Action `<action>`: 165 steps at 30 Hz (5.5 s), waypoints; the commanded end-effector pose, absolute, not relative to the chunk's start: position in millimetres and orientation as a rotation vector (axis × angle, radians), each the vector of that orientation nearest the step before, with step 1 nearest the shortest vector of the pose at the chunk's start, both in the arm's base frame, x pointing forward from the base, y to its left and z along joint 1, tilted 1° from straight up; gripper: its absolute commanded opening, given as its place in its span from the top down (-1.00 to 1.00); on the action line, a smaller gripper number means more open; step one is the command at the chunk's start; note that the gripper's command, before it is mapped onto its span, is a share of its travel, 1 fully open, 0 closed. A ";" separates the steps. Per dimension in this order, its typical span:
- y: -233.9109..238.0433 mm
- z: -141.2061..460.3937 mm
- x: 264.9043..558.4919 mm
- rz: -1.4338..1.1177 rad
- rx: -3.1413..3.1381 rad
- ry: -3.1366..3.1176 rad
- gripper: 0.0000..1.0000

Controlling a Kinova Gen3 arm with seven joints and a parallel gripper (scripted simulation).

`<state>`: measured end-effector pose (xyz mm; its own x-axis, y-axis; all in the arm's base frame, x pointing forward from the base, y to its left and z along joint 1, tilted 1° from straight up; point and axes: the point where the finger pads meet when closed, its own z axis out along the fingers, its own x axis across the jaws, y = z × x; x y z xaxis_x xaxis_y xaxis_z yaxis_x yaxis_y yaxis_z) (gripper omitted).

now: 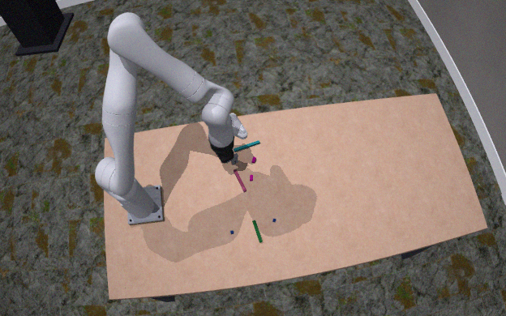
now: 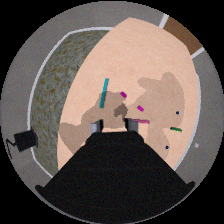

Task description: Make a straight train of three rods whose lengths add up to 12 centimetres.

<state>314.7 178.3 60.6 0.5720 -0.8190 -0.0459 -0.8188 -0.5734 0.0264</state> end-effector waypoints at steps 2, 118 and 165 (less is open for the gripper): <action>179.1 60.6 313.9 -0.082 2.784 -1.448 -1.00; 173.3 53.3 300.0 -0.031 2.488 -1.896 -1.00; 171.6 52.2 297.1 -0.019 2.421 -1.980 -1.00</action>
